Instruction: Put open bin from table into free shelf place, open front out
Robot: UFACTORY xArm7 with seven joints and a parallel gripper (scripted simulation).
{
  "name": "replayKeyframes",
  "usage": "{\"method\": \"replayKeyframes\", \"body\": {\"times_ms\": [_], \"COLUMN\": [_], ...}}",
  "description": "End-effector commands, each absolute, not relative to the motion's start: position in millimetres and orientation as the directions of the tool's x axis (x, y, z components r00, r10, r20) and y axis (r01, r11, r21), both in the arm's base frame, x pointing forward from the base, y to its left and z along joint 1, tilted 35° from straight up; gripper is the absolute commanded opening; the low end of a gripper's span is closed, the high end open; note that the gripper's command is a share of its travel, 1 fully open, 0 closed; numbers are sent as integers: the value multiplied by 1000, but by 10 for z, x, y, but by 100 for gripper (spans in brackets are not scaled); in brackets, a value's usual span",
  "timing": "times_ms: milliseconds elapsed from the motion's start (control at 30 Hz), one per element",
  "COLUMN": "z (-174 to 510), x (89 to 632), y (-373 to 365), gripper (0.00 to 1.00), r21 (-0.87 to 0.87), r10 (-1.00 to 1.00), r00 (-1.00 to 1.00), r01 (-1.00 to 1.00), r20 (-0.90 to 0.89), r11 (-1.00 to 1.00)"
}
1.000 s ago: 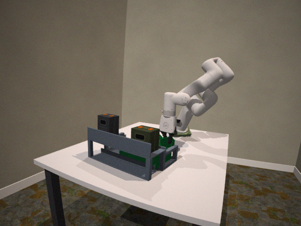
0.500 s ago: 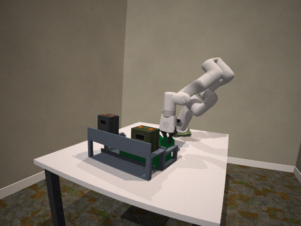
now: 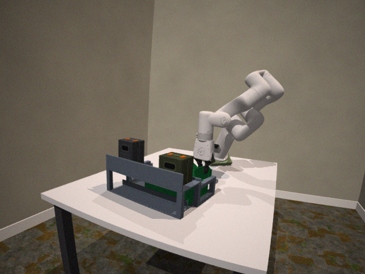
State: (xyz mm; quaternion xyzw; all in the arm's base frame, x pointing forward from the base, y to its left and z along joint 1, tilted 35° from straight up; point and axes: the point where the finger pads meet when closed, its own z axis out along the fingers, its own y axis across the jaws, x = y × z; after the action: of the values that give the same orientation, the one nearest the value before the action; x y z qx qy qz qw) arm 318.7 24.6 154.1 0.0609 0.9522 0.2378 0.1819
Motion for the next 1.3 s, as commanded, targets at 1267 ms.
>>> {"method": "replayKeyframes", "body": {"times_ms": [1267], "z": [1557], "x": [3191], "y": [238], "gripper": [0], "r21": [475], "r10": [204], "r00": [-925], "r01": [29], "r20": [-320], "r11": [880]}}
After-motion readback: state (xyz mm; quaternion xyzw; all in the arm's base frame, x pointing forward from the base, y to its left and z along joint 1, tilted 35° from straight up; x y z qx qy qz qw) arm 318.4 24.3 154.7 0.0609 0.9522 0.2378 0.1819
